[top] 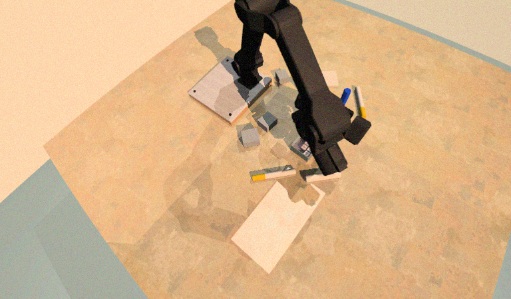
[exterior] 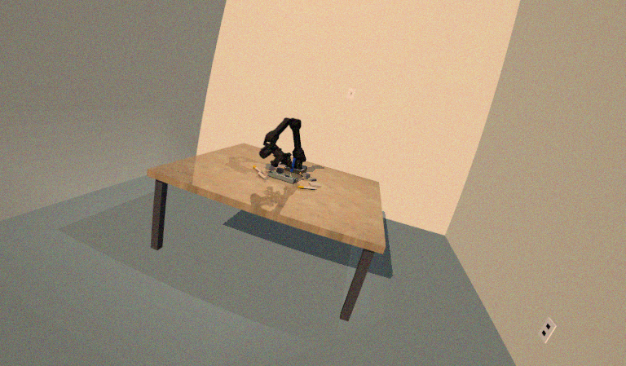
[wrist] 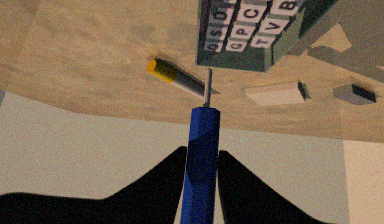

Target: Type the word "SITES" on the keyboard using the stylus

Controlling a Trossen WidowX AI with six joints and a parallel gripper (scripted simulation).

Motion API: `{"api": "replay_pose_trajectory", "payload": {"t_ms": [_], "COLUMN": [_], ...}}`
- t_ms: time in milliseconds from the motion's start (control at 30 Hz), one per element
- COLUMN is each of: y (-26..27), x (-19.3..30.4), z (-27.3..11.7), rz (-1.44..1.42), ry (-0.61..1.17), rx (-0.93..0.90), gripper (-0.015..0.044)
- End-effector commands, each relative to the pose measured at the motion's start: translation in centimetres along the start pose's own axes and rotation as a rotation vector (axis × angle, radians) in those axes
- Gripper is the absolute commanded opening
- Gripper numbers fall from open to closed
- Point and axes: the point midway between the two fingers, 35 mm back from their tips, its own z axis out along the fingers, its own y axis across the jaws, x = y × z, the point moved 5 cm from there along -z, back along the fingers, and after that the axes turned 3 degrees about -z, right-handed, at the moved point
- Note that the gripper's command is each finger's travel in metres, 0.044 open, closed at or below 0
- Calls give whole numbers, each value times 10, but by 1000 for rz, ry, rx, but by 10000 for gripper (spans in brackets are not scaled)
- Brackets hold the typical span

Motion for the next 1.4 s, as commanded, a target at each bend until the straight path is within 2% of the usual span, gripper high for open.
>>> {"api": "replay_pose_trajectory", "payload": {"t_ms": [0,67,300,367,633,1100,1200,1367], "y": [0,1,1,1,-1,-2,-3,-3], "x": [7,4,4,3,-10,-27,-29,-29], "z": [-4,-3,-3,-5,-33,-24,-23,-23], "rz": [4,-7,-7,-6,5,5,5,5], "ry": [2,-3,-3,-3,1,2,2,2], "rx": [0,-3,-3,-3,2,2,2,2], "gripper": [81,84,38,0,0,0,79,81]}}
